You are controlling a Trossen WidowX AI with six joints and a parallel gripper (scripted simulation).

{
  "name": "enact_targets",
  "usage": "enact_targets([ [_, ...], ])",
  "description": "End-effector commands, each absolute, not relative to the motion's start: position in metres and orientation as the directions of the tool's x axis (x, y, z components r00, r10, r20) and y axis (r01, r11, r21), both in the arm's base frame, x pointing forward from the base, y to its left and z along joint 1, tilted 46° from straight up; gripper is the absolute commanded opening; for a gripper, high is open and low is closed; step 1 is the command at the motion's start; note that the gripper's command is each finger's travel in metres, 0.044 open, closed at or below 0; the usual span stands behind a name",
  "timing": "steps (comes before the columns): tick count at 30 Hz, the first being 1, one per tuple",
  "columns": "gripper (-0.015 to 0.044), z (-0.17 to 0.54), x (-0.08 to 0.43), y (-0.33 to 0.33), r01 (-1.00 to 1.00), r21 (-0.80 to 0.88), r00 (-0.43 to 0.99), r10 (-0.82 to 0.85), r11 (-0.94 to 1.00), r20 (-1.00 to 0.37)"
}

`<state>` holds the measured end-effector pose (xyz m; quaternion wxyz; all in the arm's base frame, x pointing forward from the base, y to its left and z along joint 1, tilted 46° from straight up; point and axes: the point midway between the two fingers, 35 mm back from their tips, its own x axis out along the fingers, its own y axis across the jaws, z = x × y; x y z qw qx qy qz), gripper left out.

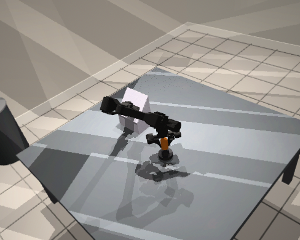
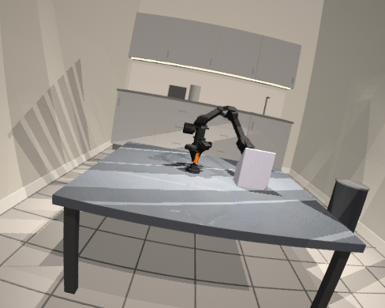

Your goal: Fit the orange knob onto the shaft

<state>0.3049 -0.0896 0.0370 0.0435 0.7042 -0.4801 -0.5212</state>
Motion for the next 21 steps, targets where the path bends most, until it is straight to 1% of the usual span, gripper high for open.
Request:
enact_targets([
  [1, 0.0000, 0.0379, 0.3050, -0.0903, -0.621, 0.567, -0.002, -0.722, -0.541, -0.692],
  [21, 0.0000, 0.0388, 0.3037, -0.0882, -0.621, 0.567, -0.003, -0.722, -0.541, -0.692],
])
